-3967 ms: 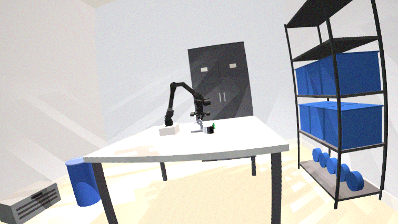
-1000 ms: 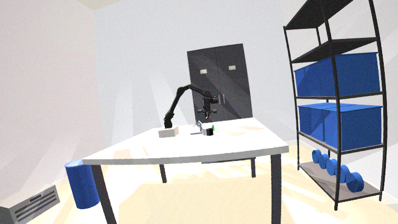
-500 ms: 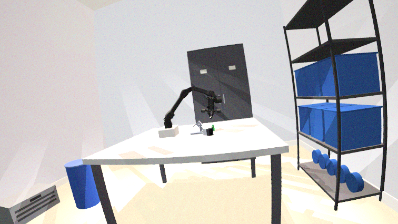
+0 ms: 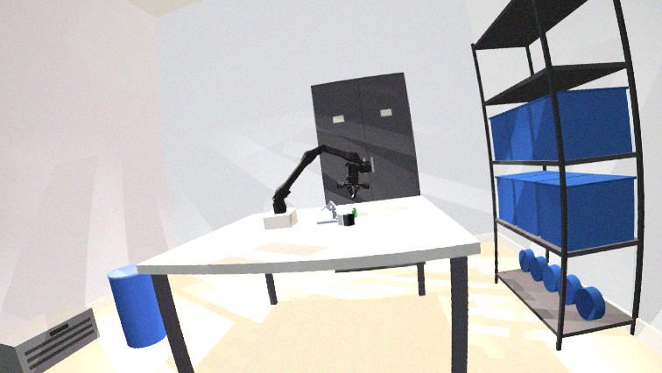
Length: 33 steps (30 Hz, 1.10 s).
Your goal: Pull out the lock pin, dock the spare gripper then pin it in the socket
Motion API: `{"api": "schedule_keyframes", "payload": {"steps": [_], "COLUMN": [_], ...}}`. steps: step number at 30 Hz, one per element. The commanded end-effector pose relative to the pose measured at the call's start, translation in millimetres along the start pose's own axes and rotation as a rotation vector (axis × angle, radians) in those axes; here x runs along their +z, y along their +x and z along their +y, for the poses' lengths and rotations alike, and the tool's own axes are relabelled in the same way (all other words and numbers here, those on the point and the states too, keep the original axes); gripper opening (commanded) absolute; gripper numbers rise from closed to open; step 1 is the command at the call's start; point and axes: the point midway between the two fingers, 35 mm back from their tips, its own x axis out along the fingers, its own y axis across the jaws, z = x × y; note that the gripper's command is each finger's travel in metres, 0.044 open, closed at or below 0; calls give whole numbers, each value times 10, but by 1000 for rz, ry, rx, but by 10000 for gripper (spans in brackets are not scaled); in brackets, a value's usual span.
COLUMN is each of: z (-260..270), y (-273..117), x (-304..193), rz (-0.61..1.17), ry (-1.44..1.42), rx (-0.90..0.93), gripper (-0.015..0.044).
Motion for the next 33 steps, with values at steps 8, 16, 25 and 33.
{"api": "schedule_keyframes", "payload": {"steps": [8, 16, 25, 33], "z": [-15, -31, -49, -65], "y": [167, 290, 426, 547], "x": [-35, -58, -83, -106], "rz": [0, -3, -5, -8], "ry": [-5, -6, -8, -10], "rx": [-1, -6, -11, -17], "gripper": [0, 0, 0, 0]}}
